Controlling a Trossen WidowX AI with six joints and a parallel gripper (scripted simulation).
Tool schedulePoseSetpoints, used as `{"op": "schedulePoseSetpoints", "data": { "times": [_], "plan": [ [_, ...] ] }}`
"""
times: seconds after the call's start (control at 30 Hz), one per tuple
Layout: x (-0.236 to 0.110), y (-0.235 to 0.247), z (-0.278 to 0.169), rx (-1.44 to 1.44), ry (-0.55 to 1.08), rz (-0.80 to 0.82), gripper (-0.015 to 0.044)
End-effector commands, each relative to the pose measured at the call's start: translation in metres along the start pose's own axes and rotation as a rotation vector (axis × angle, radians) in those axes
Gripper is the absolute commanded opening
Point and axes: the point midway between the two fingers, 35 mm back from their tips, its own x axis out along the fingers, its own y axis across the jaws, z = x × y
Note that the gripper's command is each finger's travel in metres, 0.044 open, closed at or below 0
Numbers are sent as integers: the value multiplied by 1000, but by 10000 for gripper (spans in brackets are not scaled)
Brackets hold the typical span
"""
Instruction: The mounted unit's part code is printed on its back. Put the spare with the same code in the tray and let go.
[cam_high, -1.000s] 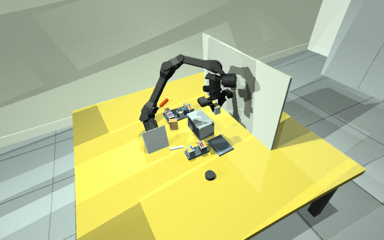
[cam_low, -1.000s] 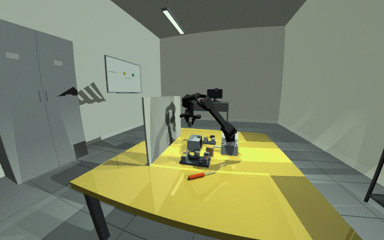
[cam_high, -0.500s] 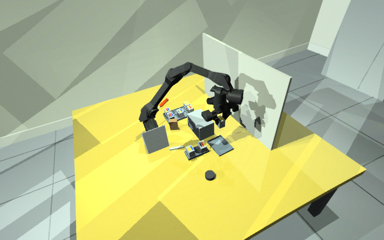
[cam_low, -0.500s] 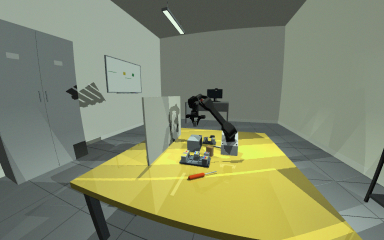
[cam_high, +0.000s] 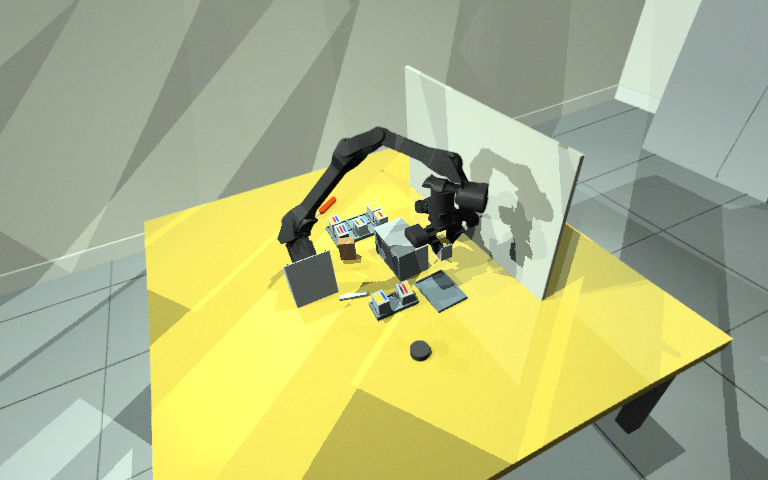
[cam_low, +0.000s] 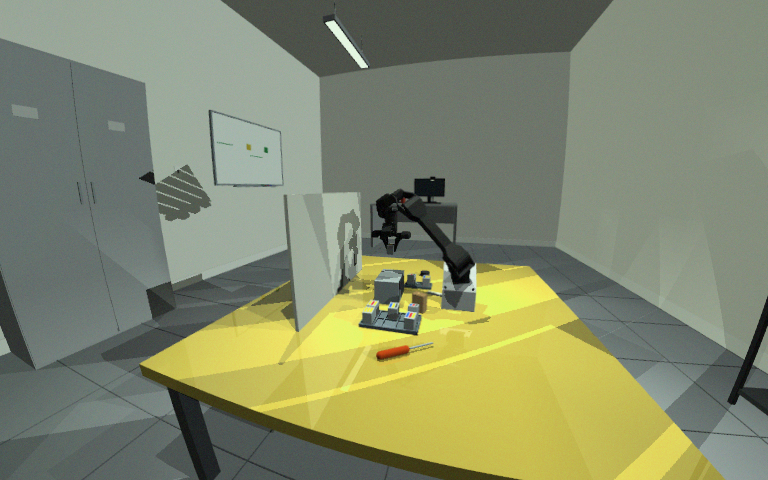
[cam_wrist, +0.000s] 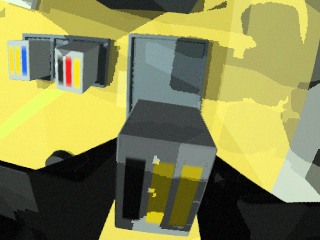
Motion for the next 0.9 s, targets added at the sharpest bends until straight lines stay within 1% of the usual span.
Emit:
{"op": "schedulePoseSetpoints", "data": {
  "times": [0.0, 0.87],
  "plan": [
    [5, -1, 0, 3, -1, -2, 0],
    [31, -4, -2, 3, 0, -3, 0]
  ]
}}
